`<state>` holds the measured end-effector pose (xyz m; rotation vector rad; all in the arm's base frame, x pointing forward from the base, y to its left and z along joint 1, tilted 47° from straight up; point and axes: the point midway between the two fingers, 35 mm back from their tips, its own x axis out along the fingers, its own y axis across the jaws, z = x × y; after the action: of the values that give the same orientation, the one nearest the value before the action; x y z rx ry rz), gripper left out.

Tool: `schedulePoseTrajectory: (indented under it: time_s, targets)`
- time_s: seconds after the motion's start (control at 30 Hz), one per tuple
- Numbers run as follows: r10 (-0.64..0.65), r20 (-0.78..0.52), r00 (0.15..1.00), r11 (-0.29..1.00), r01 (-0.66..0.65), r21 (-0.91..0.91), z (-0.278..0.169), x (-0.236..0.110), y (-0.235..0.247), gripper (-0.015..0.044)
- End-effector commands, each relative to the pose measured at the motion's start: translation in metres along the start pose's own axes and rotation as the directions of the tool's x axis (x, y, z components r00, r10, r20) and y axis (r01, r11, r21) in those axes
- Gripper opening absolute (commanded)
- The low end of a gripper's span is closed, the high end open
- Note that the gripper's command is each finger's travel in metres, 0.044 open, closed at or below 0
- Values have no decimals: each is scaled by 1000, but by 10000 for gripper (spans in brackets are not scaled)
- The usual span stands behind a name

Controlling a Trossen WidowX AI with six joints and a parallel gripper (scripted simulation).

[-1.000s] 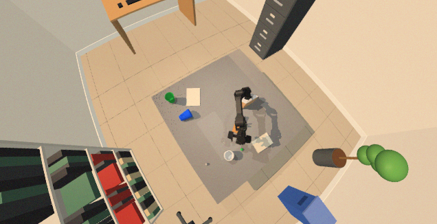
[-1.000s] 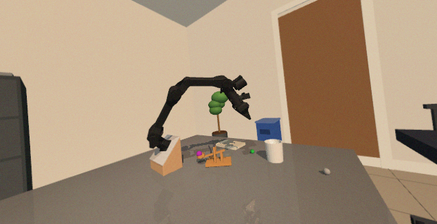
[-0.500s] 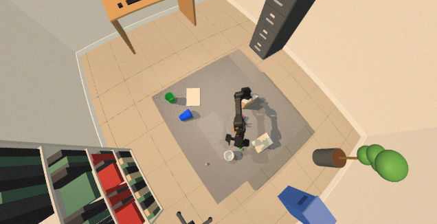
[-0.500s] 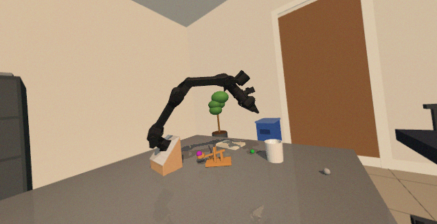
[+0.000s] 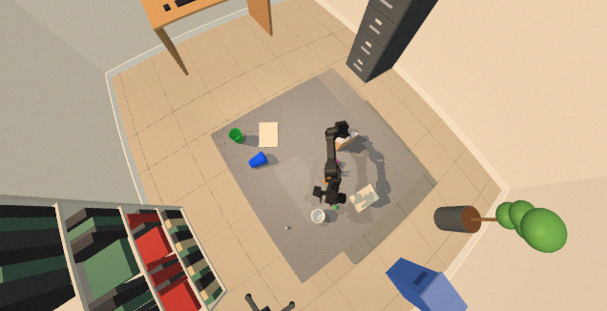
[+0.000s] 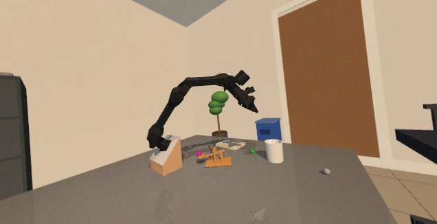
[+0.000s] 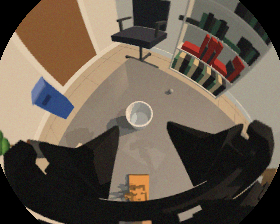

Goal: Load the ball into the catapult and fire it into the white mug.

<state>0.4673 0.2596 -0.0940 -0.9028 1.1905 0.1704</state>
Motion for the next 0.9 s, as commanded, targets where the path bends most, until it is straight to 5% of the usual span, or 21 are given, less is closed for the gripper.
schedulePoseTrajectory:
  time_s: [0.0,0.27,0.6,0.87]
  targets:
    - [-4,4,1000,1000,4,-2,1,-1,-1,204]
    - [-4,4,1000,1000,4,-2,1,-1,-1,0]
    - [-4,-1,1000,1000,4,-21,-1,-1,3,0]
    - [-10,-59,998,977,-3,-211,-27,-5,39,0]
